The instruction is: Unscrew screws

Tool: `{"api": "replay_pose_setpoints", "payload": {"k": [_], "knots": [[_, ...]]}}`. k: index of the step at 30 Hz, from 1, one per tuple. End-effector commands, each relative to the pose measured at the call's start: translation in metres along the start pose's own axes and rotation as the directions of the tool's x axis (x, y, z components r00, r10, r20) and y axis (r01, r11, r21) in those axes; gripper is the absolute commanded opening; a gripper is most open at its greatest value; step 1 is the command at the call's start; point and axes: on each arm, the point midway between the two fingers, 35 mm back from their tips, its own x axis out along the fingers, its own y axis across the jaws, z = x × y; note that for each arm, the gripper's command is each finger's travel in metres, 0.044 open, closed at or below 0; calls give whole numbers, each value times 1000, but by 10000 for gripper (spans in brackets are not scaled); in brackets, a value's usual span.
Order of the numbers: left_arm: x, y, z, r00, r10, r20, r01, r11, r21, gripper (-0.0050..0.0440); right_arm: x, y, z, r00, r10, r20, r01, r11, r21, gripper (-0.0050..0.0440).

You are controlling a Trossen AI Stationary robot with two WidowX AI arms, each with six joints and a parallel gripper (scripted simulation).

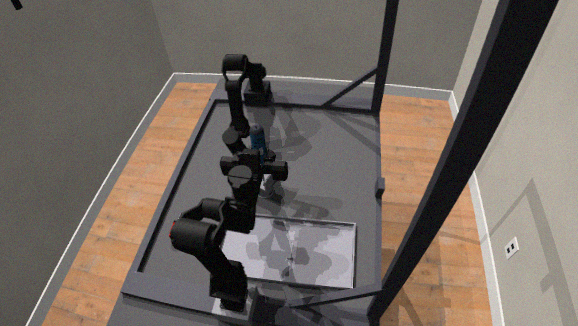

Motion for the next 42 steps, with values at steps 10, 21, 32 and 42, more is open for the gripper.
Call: {"api": "replay_pose_setpoints", "payload": {"k": [10,21,32,42], "knots": [[3,2,15,998,5,61,-5,1000,3,161,1,-2,17,1000,-1,29,2,1000,-24,241],[2,3,21,999,5,53,-4,1000,-17,161,1,-2,17,1000,-1,29,2,1000,-24,241],[3,3,9,999,5,36,-4,1000,-28,161,1,-2,17,1000,-1,29,2,1000,-24,241],[2,1,2,999,6,45,-5,1000,-22,161,1,-2,17,1000,-1,29,2,1000,-24,241]]}}
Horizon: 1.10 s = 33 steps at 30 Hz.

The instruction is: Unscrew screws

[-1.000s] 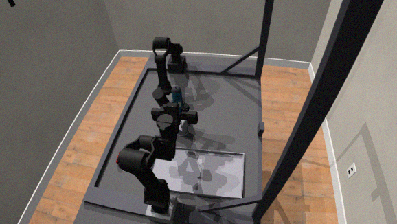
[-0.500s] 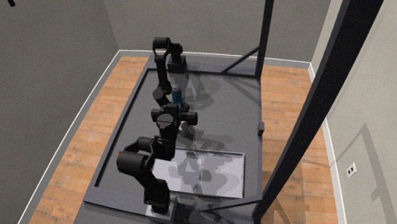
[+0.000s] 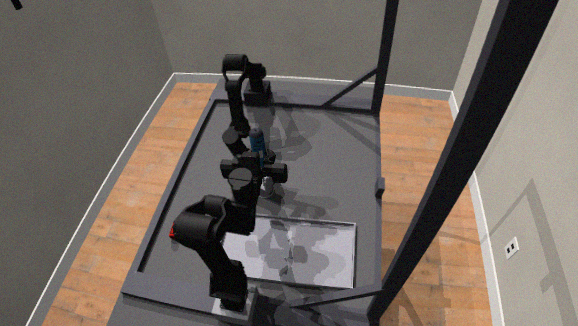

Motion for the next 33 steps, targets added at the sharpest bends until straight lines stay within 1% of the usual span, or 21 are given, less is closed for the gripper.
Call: {"api": "replay_pose_setpoints", "payload": {"k": [1,4,5,14,33], "knots": [[0,-1,9,999,2,53,-2,1000,1,161,1,-2,17,1000,-1,29,2,1000,-24,241],[-1,-1,4,998,1,59,-2,1000,4,161,1,-2,17,1000,-1,29,2,1000,-24,241],[2,-1,6,998,2,70,-2,1000,3,161,1,-2,17,1000,-1,29,2,1000,-24,241],[0,-2,-7,998,1,60,-2,1000,2,161,1,-2,17,1000,-1,29,2,1000,-24,241],[-1,-4,-14,998,-3,59,1,1000,22,161,1,-2,17,1000,-1,29,2,1000,-24,241]]}}
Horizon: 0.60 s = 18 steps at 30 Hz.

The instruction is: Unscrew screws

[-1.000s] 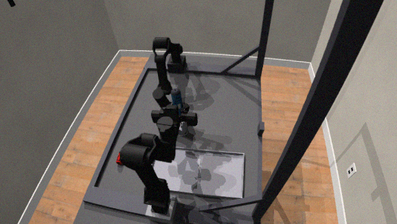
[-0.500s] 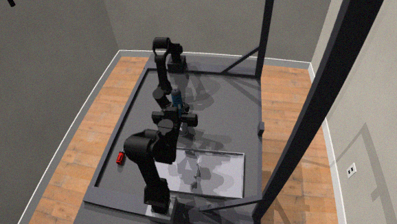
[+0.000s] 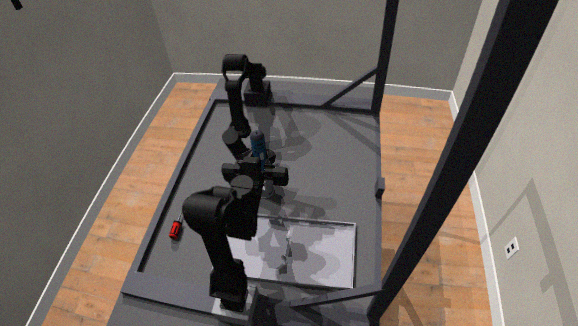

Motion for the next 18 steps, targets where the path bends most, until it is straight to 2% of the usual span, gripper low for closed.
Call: {"api": "replay_pose_setpoints", "payload": {"k": [1,12,18], "knots": [[1,-2,-3,1000,-5,-4,5,1000,15,161,1,-2,17,1000,-1,29,2,1000,-24,241],[-1,0,-12,1000,-4,-14,4,1000,16,161,1,-2,17,1000,-1,29,2,1000,-24,241],[-1,1,-9,1000,-3,-7,4,1000,15,161,1,-2,17,1000,-1,29,2,1000,-24,241]]}}
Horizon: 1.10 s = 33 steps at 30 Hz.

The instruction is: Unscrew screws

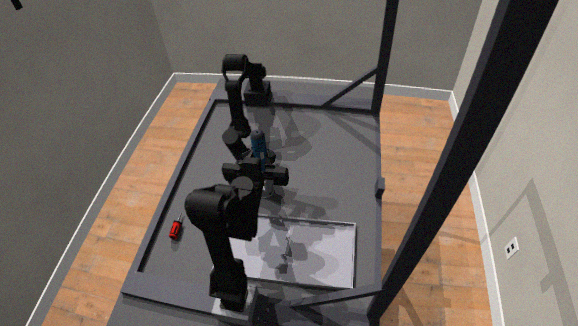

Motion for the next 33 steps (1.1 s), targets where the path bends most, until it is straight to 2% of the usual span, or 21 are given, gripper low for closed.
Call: {"api": "replay_pose_setpoints", "payload": {"k": [1,26,28,30,33], "knots": [[-3,1,-10,999,0,-38,0,1000,10,161,1,-2,17,1000,-1,29,2,1000,-24,241],[1,2,-8,999,1,-34,-1,1000,9,161,1,-2,17,1000,-1,29,2,1000,-24,241],[2,2,1,1000,1,-19,-1,1000,3,161,1,-2,17,1000,-1,29,2,1000,-24,241],[-2,2,-5,998,1,-57,-1,1000,5,161,1,-2,17,1000,-1,29,2,1000,-24,241],[1,2,-2,999,1,-54,-1,1000,5,161,1,-2,17,1000,-1,29,2,1000,-24,241]]}}
